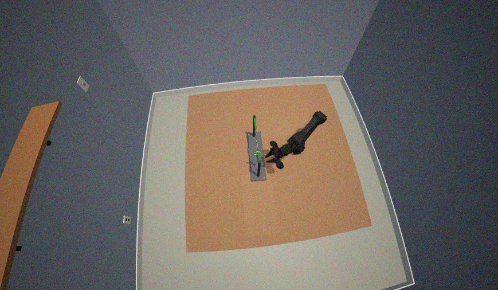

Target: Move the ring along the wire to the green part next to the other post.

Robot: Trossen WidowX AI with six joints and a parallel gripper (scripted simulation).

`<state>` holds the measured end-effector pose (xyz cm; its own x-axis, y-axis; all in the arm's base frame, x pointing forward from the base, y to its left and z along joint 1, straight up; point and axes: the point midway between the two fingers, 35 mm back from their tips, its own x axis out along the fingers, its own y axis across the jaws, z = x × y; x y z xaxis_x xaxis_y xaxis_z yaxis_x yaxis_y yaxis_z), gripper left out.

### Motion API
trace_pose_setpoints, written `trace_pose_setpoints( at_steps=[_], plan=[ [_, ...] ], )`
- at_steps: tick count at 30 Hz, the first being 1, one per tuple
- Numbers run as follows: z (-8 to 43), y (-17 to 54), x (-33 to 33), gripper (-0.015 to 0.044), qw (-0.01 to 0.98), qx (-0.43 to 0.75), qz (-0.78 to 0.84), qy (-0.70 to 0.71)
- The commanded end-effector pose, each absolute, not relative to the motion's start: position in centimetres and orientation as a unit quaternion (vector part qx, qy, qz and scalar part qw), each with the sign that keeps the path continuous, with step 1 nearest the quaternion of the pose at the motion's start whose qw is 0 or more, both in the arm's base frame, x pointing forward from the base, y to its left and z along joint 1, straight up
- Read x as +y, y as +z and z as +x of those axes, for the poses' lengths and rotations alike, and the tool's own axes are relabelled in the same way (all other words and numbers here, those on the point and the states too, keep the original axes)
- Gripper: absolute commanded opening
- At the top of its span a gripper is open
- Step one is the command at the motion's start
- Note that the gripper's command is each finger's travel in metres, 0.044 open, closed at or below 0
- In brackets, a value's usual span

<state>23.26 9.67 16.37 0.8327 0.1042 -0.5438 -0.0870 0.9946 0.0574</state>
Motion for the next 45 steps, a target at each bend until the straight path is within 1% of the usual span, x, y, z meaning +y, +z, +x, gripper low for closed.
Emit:
trace_pose_setpoints(
  at_steps=[1, 5, 40, 42, 45],
  plan=[
    [22.0, 17.7, 9.4, 0.0160, 0.959, 0.277, 0.021, 0.048],
    [21.2, 18.2, 9.2, 0.0160, 0.959, 0.277, 0.021, 0.048],
    [21.2, 18.2, 9.2, 0.0160, 0.959, 0.277, 0.021, 0.048],
    [20.7, 18.3, 9.3, 0.0212, 0.958, 0.280, 0.019, 0.050],
    [18.7, 19.5, 9.1, 0.0291, 0.958, 0.282, 0.019, 0.050]
  ],
)
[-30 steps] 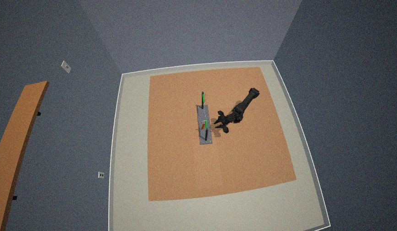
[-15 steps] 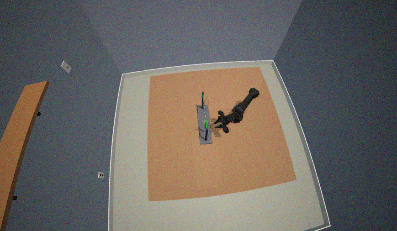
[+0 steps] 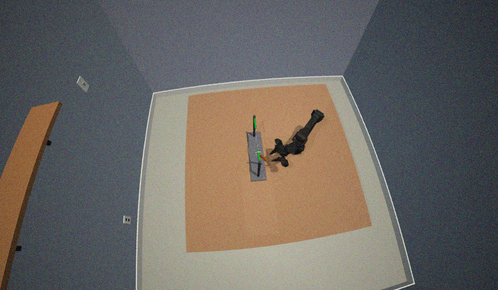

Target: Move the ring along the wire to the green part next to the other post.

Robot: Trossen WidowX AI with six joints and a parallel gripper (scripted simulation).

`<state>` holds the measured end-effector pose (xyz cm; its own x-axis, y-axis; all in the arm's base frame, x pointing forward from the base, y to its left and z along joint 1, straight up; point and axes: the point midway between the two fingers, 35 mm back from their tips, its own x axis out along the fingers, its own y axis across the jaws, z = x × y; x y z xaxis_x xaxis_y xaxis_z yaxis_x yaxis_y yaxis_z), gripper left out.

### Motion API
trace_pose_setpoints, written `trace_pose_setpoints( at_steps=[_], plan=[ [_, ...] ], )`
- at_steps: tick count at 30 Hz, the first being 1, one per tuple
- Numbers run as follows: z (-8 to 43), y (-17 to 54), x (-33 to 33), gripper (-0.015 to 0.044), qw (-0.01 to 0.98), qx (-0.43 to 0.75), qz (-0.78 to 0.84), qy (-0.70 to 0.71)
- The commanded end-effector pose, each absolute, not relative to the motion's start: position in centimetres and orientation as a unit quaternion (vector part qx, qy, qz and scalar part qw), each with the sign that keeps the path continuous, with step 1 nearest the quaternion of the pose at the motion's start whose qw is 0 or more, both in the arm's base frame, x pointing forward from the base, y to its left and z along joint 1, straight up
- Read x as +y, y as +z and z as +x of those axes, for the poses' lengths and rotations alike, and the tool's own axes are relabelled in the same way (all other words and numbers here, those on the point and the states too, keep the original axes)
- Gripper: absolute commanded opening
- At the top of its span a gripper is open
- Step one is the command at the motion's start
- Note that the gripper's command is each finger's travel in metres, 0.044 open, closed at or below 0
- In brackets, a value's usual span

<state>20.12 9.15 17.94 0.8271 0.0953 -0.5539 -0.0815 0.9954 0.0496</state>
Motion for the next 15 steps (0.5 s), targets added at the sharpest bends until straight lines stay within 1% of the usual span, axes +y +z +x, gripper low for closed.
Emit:
trace_pose_setpoints(
  at_steps=[1, 5, 6, 15],
  plan=[
    [17.97, 20.02, 8.89, 0.0317, 0.958, 0.281, 0.018, 0.050],
    [17.05, 20.70, 8.50, 0.0423, 0.959, 0.278, 0.018, 0.051],
    [17.05, 20.70, 8.50, 0.0440, 0.959, 0.278, 0.018, 0.051],
    [17.05, 20.70, 8.50, 0.0440, 0.959, 0.278, 0.018, 0.051]
  ],
)
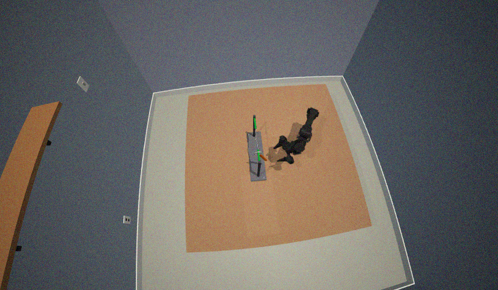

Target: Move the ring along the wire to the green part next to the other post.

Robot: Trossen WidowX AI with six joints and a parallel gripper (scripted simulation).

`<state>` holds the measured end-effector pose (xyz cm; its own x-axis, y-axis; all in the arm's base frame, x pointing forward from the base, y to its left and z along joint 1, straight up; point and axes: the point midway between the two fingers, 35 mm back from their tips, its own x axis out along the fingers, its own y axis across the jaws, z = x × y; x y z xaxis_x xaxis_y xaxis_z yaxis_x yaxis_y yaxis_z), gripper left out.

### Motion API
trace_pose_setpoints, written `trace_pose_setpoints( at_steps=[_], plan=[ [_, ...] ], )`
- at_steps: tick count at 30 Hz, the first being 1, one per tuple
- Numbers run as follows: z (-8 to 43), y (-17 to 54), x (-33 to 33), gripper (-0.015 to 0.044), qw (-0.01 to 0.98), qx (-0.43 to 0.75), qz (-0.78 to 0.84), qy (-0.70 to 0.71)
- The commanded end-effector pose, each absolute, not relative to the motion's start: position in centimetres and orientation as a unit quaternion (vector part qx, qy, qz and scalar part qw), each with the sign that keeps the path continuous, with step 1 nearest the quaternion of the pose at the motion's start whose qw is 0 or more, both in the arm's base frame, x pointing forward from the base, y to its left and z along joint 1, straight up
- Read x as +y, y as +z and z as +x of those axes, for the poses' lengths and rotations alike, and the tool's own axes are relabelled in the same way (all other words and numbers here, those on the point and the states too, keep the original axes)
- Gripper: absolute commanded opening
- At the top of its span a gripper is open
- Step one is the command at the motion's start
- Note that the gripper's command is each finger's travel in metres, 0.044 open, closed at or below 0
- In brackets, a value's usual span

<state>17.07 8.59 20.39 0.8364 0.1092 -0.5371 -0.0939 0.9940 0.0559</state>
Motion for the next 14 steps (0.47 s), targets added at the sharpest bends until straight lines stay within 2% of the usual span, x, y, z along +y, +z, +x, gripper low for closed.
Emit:
trace_pose_setpoints(
  at_steps=[1, 14],
  plan=[
    [17.05, 20.70, 8.50, 0.0440, 0.959, 0.278, 0.018, 0.051],
    [17.05, 20.70, 8.50, 0.0440, 0.959, 0.278, 0.018, 0.051]
  ],
)
